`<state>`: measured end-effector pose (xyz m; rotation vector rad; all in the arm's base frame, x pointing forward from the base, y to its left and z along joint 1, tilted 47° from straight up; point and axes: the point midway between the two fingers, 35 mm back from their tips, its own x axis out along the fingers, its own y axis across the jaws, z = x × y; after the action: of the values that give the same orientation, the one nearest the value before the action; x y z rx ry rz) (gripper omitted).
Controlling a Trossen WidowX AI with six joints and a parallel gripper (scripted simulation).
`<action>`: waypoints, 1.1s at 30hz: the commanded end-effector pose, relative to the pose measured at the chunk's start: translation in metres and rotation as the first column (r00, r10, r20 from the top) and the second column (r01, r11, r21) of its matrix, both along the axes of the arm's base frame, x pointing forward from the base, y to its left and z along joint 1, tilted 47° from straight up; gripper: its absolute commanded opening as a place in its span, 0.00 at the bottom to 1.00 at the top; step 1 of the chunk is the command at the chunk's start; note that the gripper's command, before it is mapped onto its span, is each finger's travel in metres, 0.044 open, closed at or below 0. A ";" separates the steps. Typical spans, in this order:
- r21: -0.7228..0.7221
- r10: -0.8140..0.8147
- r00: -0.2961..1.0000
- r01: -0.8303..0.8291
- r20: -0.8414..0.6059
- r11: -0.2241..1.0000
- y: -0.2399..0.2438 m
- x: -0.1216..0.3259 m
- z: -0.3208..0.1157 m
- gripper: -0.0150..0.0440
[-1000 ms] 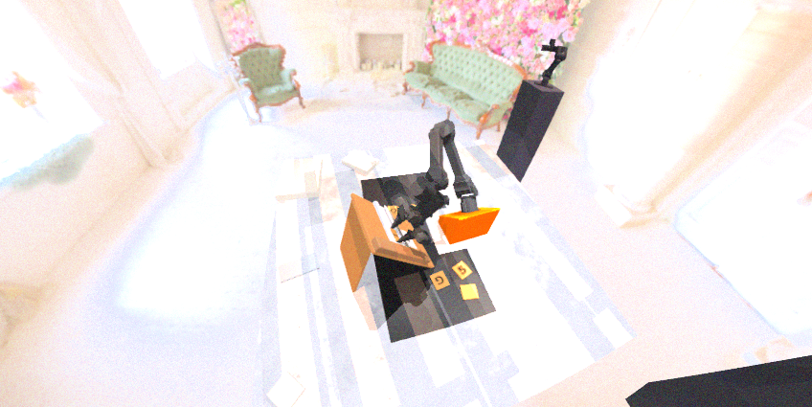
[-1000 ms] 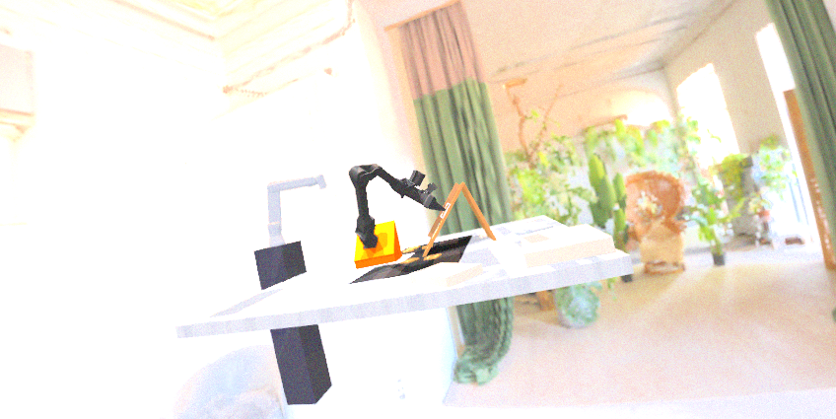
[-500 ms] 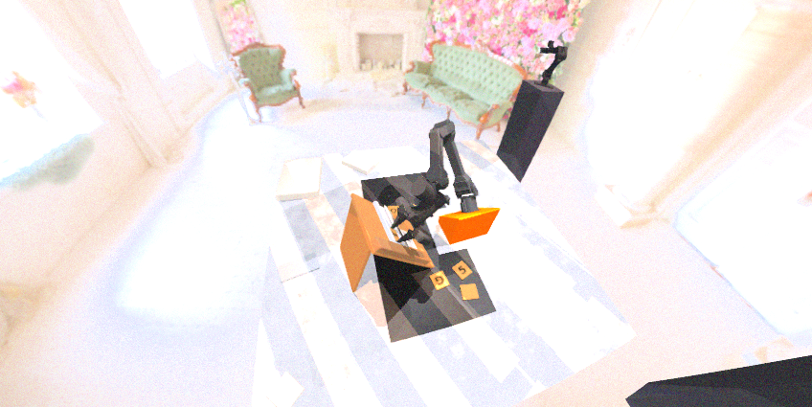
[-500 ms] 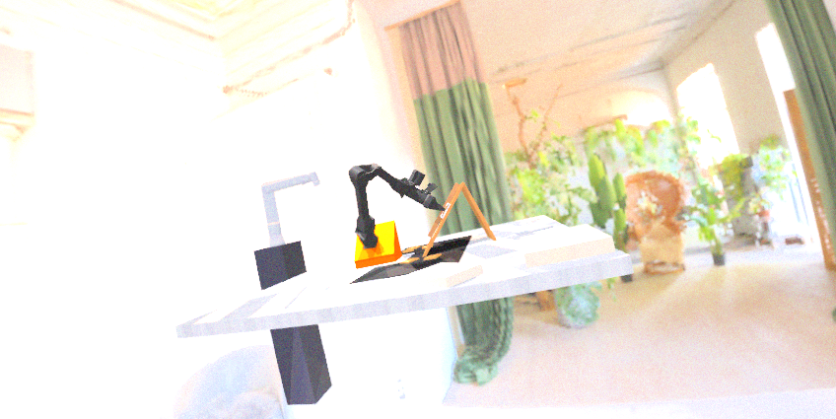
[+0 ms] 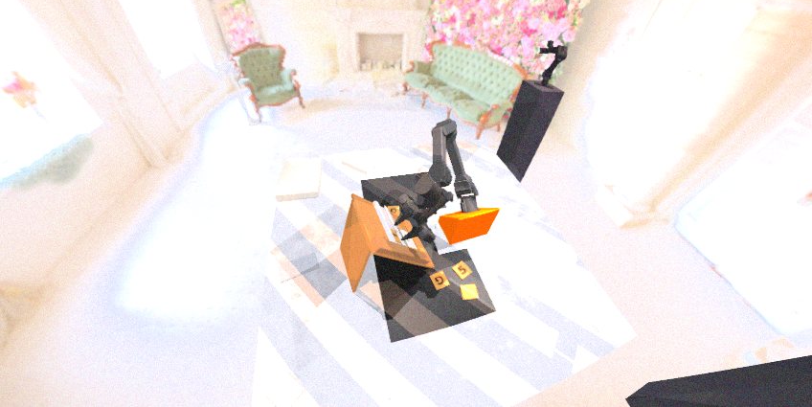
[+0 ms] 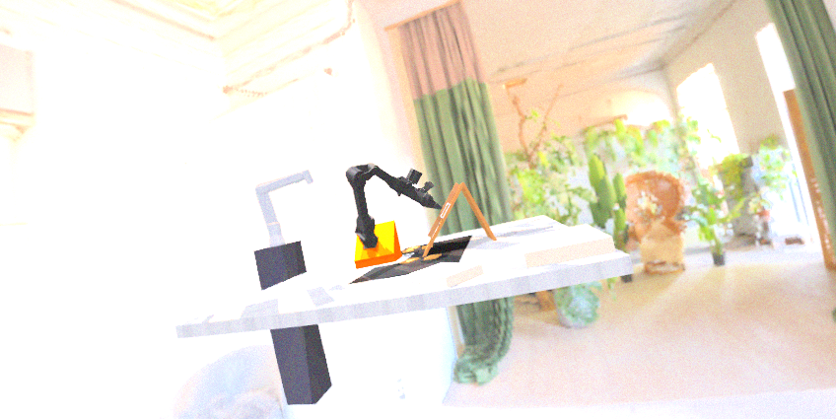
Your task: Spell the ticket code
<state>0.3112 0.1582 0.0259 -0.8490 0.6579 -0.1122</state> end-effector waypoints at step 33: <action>0.001 -0.001 1.000 0.001 0.002 1.000 0.008 -0.019 0.011 0.75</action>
<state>0.2940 0.1650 0.0352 -0.8489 0.6594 -0.1118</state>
